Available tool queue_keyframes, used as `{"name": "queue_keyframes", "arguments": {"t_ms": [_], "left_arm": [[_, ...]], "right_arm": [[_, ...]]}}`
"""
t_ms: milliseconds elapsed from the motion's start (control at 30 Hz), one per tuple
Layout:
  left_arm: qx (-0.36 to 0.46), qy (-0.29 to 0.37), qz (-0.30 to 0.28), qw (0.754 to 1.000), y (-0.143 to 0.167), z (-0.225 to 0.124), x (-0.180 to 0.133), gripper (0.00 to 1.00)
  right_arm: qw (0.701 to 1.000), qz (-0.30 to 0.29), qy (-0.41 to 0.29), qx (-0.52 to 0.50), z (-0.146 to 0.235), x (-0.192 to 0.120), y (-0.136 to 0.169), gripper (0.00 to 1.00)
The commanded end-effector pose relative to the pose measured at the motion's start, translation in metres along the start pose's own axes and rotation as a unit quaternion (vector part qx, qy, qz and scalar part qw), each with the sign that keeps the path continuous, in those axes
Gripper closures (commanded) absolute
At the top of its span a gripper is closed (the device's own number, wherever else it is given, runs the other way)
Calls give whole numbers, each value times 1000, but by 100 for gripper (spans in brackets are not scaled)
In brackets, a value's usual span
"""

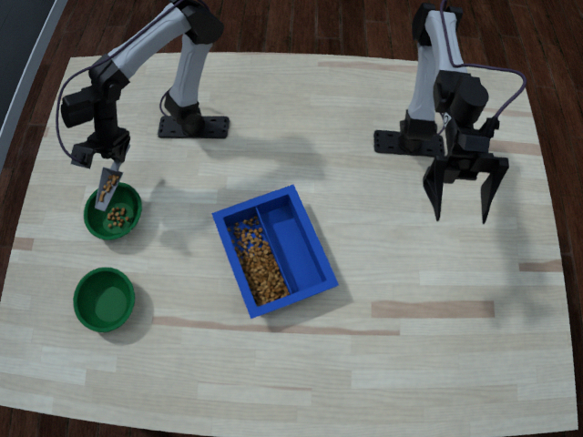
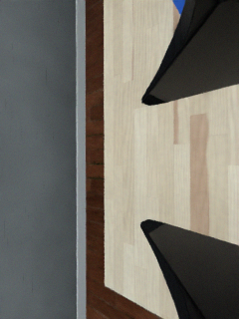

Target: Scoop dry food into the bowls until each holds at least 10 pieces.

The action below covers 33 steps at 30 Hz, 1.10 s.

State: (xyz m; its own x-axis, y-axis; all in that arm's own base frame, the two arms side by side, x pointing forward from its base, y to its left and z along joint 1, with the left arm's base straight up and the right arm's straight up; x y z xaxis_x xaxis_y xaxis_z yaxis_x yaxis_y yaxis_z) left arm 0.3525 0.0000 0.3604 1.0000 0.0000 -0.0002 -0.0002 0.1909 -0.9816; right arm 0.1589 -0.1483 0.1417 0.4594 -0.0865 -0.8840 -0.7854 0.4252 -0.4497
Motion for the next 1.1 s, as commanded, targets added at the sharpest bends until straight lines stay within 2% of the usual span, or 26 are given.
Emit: {"name": "queue_keyframes", "arguments": {"t_ms": [0,667,700,967,1000,1067], "left_arm": [[0,-4,-19,1000,-14,3,-2,0],[0,-4,-19,1000,-14,3,-2,0],[0,-4,-19,1000,-14,3,-2,0],[0,-4,-19,1000,-14,3,-2,0],[0,-4,-19,1000,-14,3,-2,0],[0,-4,-19,1000,-14,3,-2,0]], "right_arm": [[1000,-19,18,-9,-1,-11,-15,100],[1000,-23,20,-6,-3,-12,-17,100],[1000,-5,18,-9,-5,-8,-13,100],[999,-15,18,-31,-5,-12,-19,100],[999,2,15,-31,-6,-8,-16,100],[999,0,18,-44,-6,-9,-19,100]]}}
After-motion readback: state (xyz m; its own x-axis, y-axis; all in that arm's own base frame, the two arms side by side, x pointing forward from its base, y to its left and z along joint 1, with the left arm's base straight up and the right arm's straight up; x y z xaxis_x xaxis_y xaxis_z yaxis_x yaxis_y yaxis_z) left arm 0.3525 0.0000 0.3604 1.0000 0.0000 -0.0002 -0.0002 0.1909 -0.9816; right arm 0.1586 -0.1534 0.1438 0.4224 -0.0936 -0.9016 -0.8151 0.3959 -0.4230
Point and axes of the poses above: on each arm, the point where the finger pads meet when closed, its own x axis out along the fingers, its own z axis across the jaws, y = z × x, the point moved 3 cm from there along -x, back along the fingers, and after that the axes turned 11 degrees about x, right-handed, at the moved point
